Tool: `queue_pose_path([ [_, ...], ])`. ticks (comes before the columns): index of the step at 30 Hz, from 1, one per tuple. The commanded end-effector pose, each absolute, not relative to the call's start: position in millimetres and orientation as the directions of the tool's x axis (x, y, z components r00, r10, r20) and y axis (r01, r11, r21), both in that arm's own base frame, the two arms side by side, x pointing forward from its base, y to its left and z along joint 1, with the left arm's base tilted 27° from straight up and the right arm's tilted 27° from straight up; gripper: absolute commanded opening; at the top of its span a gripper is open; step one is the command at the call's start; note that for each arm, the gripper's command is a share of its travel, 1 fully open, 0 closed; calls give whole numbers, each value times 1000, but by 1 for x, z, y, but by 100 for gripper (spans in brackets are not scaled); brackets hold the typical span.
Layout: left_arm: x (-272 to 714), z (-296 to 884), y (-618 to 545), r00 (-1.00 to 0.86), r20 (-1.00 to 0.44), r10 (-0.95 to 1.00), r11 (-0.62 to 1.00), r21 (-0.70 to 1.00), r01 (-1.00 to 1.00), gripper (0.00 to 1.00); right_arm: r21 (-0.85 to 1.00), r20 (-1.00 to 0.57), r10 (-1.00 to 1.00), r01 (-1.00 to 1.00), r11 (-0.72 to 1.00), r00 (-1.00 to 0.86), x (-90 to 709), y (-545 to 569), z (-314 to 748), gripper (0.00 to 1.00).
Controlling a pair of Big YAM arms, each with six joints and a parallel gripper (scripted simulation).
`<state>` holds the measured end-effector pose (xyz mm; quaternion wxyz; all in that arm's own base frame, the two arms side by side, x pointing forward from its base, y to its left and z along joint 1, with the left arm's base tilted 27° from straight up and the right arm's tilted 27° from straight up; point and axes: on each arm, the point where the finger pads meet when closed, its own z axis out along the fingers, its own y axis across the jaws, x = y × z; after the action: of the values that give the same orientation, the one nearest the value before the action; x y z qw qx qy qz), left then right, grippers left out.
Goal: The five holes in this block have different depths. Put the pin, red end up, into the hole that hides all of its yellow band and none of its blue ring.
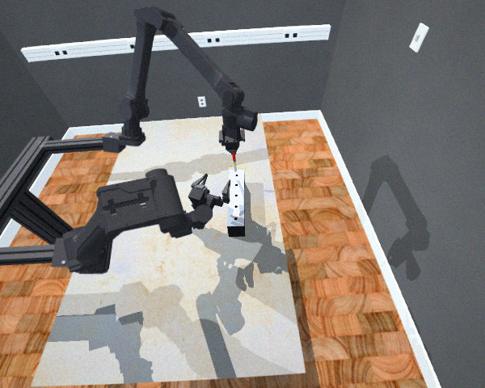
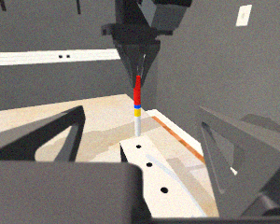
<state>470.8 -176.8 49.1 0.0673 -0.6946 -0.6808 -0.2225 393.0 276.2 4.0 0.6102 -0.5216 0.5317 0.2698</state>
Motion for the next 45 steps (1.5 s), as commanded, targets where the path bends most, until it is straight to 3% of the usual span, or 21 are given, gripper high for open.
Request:
queue_pose_path([
  [1,484,59,-216,-49,378,925,-52,253,966,5,-328,-940,-211,-882,339,268,398,264,-2,100],
  [45,488,26,-250,-17,388,921,-77,225,971,5,-385,-919,-237,-846,368,314,403,240,2,100],
])
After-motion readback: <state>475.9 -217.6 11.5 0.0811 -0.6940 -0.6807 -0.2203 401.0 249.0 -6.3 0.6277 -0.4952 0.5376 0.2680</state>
